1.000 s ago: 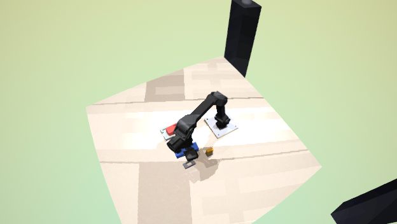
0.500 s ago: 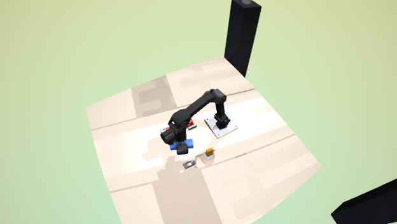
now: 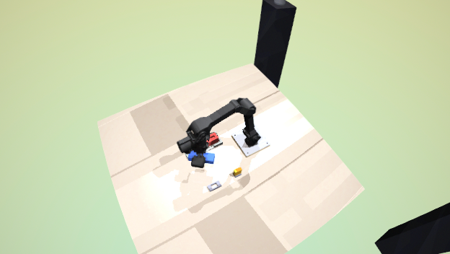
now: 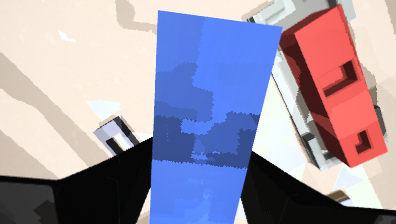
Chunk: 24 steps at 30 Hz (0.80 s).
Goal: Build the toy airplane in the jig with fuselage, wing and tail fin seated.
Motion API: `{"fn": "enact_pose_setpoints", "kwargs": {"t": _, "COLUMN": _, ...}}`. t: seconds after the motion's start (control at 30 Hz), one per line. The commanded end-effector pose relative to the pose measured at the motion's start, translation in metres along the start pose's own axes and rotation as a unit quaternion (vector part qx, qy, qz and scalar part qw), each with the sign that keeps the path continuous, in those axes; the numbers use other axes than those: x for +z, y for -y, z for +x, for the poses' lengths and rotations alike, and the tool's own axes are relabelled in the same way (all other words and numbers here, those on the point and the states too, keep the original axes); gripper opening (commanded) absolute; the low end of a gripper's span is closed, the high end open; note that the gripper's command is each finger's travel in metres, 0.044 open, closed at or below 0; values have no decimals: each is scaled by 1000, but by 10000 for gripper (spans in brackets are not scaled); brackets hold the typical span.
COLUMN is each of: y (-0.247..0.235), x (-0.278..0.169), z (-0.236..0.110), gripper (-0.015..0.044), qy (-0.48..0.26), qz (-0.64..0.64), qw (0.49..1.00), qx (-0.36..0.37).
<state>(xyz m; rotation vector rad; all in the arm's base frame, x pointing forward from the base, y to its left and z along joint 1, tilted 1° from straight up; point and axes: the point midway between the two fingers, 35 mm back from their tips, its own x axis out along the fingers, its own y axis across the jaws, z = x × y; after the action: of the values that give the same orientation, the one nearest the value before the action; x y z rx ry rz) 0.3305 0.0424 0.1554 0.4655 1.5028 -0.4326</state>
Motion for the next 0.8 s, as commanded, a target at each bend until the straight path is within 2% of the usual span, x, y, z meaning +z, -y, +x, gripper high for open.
{"fn": "enact_pose_setpoints", "kwargs": {"t": 0.0, "y": 12, "x": 7, "z": 1, "gripper": 0, "qy": 2, "qz": 41, "qw": 999, "qx": 2}}
{"fn": "enact_pose_setpoints", "kwargs": {"t": 0.77, "y": 81, "x": 34, "z": 15, "gripper": 0, "qy": 4, "qz": 254, "qw": 967, "qx": -1}}
